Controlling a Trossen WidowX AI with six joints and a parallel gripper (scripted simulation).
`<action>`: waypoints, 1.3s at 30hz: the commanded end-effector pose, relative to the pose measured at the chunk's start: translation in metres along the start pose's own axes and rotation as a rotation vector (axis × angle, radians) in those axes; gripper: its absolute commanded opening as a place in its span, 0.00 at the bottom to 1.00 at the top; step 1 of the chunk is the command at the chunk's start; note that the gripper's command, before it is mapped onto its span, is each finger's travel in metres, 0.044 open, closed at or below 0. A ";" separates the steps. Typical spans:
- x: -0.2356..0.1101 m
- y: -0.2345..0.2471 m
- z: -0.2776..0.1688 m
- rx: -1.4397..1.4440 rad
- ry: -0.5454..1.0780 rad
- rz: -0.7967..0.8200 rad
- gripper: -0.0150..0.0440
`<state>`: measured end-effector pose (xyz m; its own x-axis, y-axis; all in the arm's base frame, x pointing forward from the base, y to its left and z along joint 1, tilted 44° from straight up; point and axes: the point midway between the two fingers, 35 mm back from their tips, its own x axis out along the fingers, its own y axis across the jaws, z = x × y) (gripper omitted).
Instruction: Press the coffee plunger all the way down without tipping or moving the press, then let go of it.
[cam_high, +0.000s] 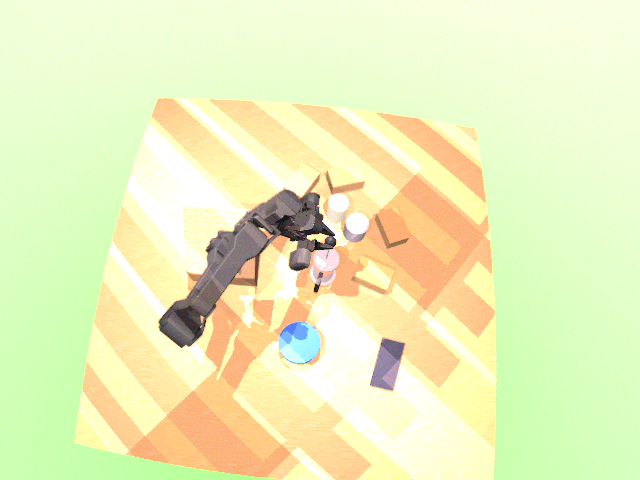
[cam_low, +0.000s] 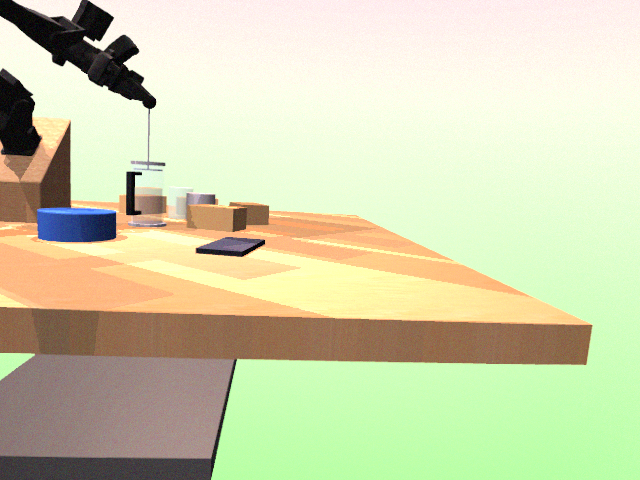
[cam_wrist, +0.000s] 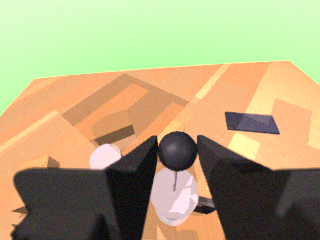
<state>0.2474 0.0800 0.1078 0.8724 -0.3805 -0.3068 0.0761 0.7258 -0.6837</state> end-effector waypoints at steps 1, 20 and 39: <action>0.002 0.001 -0.003 -0.005 0.004 0.001 0.46; 0.023 0.012 -0.023 -0.005 0.023 0.006 0.46; 0.044 0.021 -0.046 -0.002 0.027 0.013 0.46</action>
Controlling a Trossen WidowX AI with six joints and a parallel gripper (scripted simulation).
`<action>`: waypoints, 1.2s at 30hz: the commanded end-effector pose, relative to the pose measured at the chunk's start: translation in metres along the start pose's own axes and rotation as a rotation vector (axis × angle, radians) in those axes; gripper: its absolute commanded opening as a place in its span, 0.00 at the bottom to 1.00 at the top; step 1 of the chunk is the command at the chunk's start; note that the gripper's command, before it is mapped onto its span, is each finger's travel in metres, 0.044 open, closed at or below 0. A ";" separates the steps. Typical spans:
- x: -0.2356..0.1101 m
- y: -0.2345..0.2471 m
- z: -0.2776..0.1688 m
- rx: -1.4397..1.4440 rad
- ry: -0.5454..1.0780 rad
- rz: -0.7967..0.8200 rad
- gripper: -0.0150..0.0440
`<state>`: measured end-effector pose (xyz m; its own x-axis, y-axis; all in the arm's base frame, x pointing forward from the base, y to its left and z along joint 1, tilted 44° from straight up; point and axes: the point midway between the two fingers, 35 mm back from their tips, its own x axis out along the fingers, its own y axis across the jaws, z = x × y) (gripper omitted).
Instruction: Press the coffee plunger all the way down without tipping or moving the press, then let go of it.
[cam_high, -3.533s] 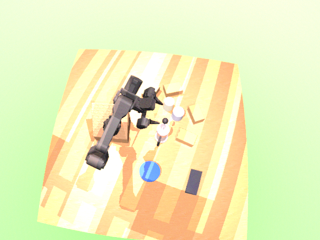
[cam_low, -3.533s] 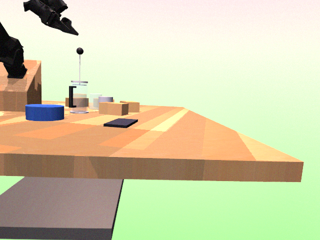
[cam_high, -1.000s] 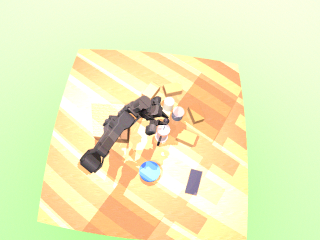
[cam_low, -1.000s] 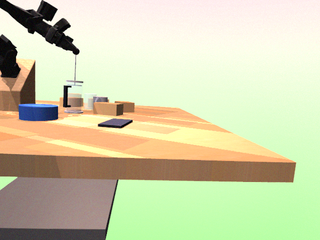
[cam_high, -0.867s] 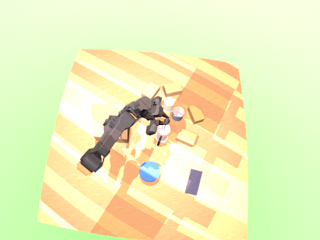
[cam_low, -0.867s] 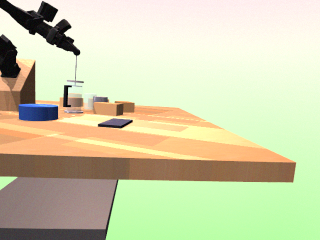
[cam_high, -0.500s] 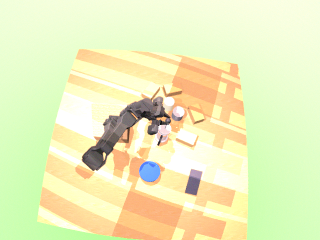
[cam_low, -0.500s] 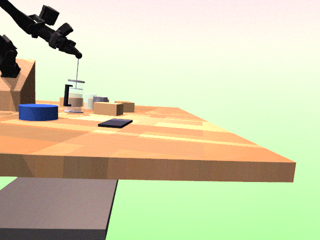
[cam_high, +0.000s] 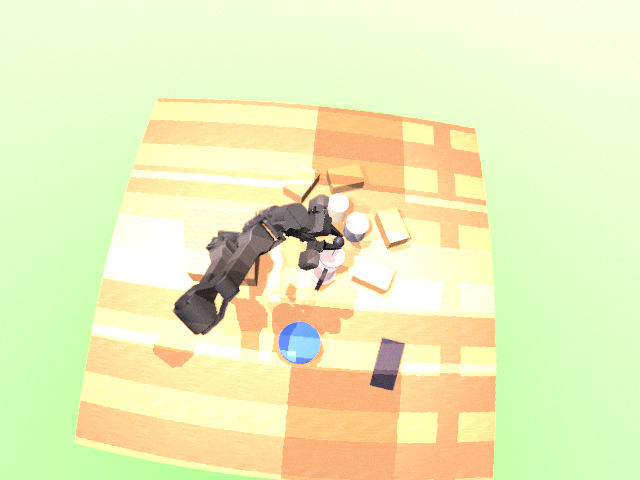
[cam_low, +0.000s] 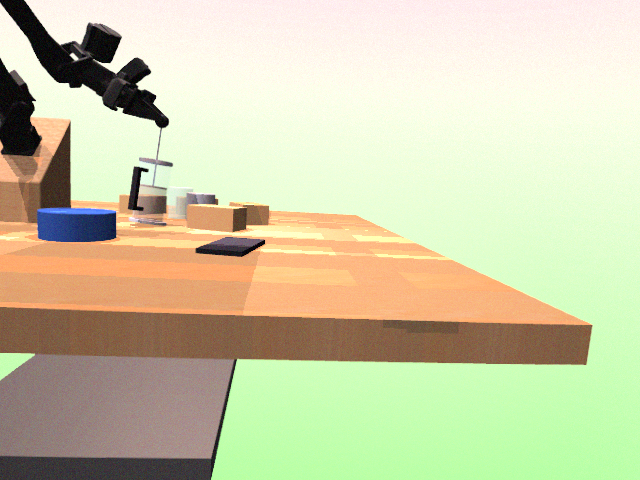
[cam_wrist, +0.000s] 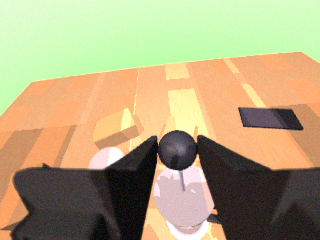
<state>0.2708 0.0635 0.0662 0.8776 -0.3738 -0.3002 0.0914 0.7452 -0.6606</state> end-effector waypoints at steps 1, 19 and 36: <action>0.005 0.002 -0.022 -0.035 0.037 0.012 0.46; 0.025 0.002 -0.045 -0.039 0.021 0.007 0.46; 0.039 0.003 -0.046 -0.042 0.010 0.000 0.46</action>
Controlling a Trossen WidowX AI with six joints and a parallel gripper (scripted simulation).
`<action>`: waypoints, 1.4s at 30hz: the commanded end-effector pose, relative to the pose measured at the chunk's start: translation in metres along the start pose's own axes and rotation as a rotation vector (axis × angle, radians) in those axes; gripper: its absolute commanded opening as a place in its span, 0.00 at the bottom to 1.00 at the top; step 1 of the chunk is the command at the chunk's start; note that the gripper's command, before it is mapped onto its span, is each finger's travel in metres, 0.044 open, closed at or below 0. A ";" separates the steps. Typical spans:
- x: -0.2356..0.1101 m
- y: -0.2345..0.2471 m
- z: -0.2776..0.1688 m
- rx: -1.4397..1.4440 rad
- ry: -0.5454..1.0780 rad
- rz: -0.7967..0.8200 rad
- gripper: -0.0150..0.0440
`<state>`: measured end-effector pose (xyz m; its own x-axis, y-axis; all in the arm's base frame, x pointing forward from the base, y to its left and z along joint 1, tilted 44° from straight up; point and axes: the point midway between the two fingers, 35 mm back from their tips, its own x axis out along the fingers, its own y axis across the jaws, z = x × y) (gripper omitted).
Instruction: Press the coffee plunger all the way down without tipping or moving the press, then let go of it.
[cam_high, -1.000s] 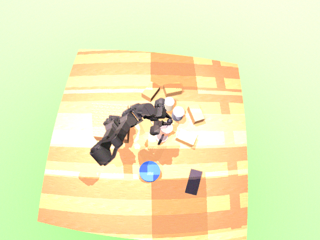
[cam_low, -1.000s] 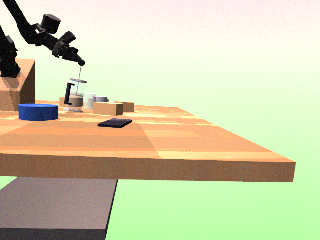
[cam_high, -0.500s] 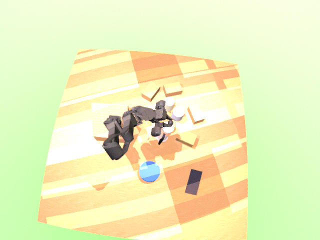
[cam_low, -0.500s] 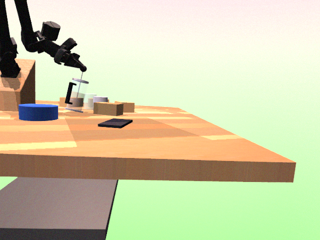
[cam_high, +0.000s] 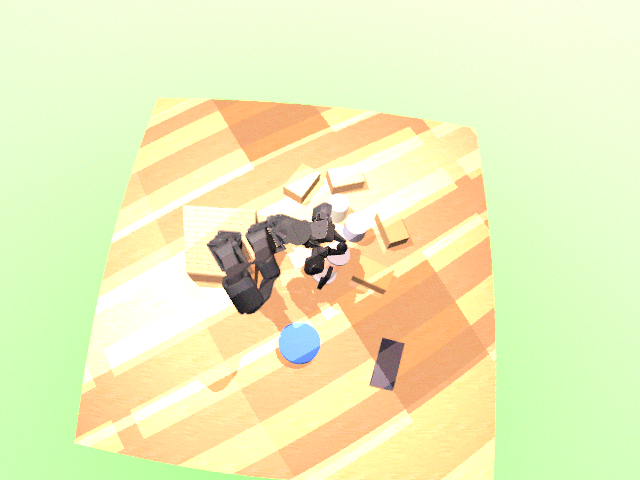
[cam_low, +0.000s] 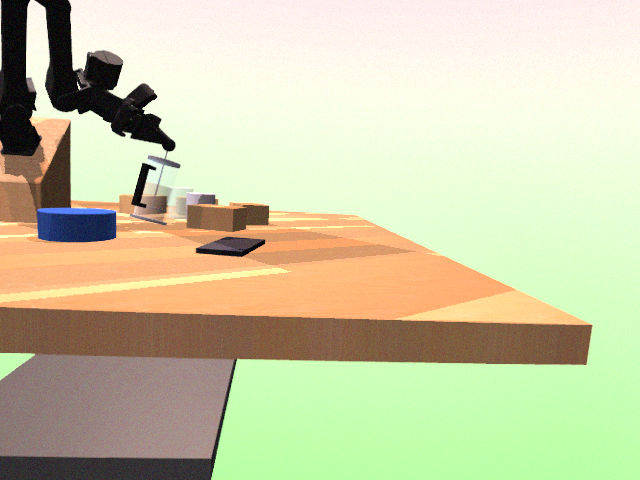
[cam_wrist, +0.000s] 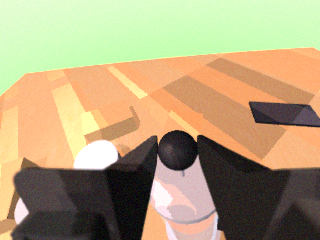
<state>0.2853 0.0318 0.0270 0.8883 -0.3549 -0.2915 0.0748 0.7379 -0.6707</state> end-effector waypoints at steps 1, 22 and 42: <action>0.003 -0.001 -0.008 -0.023 0.032 -0.009 0.46; 0.006 0.002 -0.006 -0.023 0.031 -0.008 0.46; 0.005 0.002 -0.002 -0.013 0.016 -0.006 0.77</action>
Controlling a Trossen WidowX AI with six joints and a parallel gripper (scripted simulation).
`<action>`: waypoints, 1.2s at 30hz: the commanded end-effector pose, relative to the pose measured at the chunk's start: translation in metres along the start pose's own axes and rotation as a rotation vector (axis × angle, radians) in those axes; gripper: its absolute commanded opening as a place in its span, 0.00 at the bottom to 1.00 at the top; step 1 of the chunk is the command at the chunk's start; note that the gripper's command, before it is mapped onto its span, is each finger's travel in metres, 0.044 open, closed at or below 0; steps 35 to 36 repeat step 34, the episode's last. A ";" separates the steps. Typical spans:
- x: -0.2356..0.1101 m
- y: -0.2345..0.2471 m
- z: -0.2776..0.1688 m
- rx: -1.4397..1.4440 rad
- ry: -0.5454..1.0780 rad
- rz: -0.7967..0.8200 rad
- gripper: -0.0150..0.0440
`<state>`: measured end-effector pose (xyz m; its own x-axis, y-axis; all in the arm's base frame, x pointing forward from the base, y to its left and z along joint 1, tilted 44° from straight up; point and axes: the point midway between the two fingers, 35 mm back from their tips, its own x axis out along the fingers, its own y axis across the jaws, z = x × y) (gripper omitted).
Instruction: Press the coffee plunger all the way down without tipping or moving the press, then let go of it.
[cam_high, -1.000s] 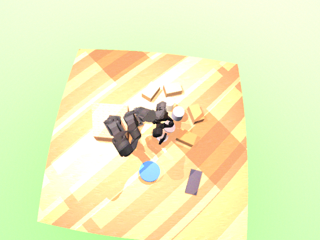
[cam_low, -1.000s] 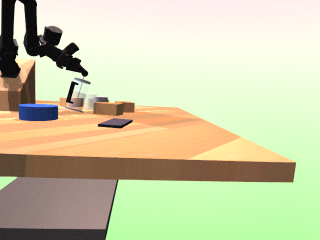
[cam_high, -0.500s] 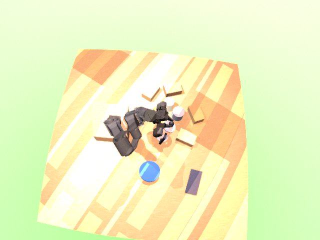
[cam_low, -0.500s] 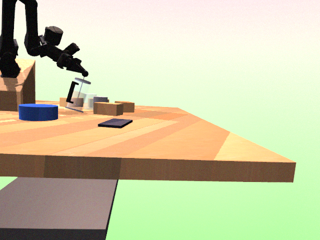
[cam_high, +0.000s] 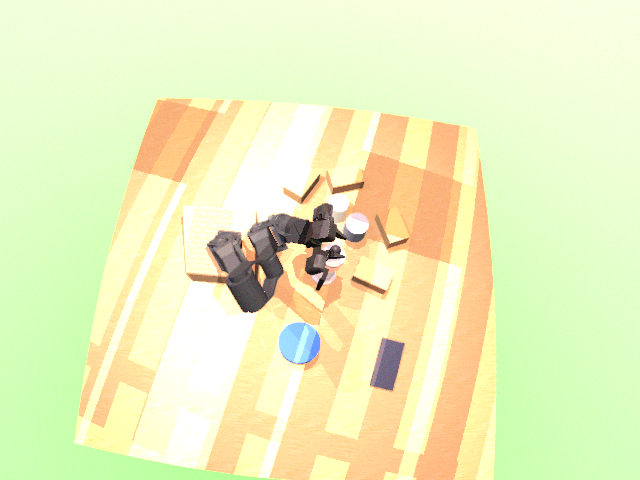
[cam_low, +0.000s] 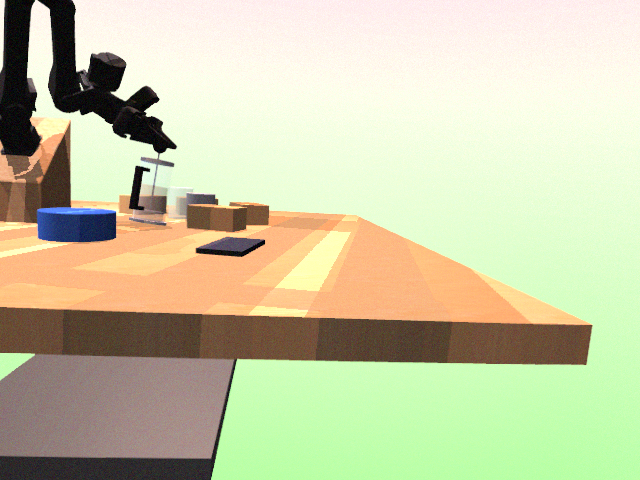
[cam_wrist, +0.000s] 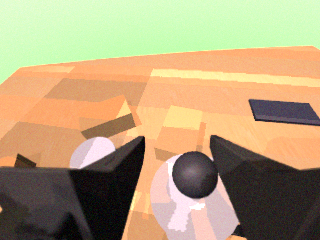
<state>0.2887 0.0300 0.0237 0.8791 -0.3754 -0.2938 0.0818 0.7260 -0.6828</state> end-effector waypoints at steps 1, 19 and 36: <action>0.000 0.001 0.000 -0.001 -0.002 0.008 0.81; -0.009 0.010 0.030 0.010 -0.068 0.039 1.00; -0.071 -0.023 0.050 -0.009 0.017 0.008 1.00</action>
